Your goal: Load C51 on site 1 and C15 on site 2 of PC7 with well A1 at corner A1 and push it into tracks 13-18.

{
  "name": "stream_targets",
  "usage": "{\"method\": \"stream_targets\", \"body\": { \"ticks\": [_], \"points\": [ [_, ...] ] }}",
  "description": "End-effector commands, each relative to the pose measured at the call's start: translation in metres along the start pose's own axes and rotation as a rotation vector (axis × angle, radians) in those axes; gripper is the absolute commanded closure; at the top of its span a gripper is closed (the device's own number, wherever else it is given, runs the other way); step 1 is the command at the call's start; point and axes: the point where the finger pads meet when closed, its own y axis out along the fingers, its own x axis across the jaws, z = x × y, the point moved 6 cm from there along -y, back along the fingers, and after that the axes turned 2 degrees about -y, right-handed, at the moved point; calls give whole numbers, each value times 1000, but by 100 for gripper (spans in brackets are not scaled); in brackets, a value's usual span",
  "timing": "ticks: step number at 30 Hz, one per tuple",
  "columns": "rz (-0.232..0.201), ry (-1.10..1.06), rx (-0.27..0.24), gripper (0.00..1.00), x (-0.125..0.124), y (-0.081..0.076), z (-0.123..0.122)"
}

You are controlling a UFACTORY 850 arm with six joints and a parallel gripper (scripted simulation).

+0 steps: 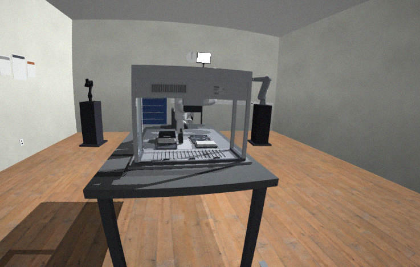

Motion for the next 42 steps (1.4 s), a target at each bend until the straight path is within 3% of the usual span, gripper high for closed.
{"method": "stream_targets", "body": {
  "ticks": [1,42],
  "points": [
    [-2,-1,-1,0,1,0,0],
    [-2,-1,-1,0,0,0,-15]
  ]
}}
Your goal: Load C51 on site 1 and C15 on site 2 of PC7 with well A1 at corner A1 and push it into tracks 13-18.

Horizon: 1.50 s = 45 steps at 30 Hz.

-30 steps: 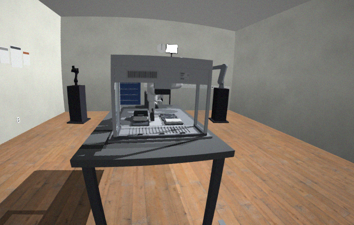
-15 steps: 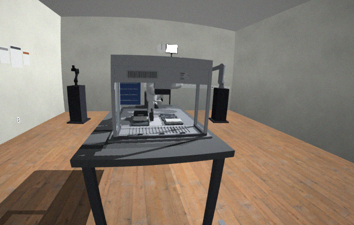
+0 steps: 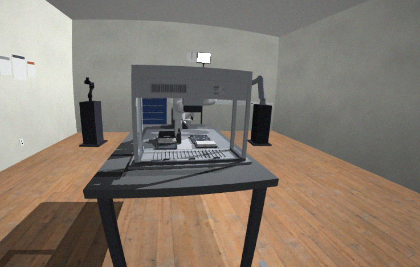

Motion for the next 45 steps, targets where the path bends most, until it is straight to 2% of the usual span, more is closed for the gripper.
{"method": "stream_targets", "body": {
  "ticks": [1,45],
  "points": [
    [-2,-1,-2,0,1,-1,-3],
    [-2,-1,-2,0,0,-1,-23]
  ]
}}
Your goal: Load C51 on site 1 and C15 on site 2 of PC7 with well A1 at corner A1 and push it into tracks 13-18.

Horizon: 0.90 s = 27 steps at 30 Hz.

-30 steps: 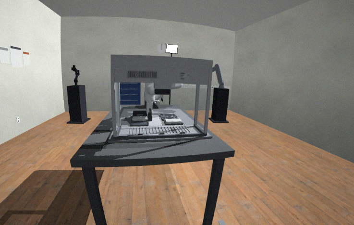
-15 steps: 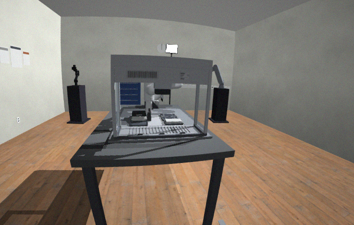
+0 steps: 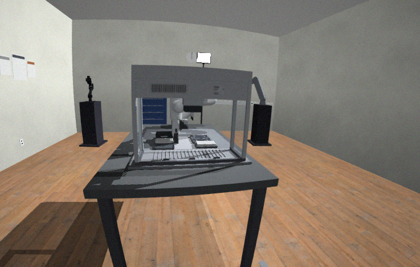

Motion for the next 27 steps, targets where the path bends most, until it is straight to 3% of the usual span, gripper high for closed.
{"method": "stream_targets", "body": {
  "ticks": [1,27],
  "points": [
    [-2,-1,-1,0,1,-1,-3],
    [-2,-1,-1,0,1,-1,-7]
  ]
}}
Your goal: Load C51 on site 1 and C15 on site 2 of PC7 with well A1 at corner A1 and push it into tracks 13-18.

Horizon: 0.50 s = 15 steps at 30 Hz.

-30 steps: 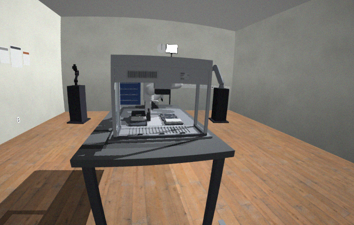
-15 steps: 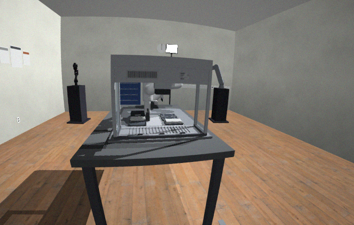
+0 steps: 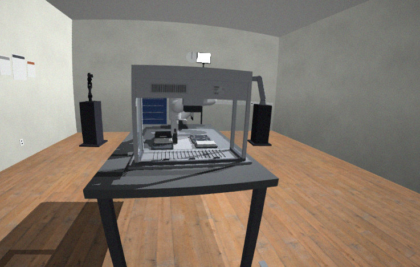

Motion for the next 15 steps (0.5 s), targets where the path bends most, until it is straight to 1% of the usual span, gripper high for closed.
{"method": "stream_targets", "body": {
  "ticks": [1,15],
  "points": [
    [-2,-1,-1,0,1,-1,0],
    [-2,-1,-1,0,1,-1,5]
  ]
}}
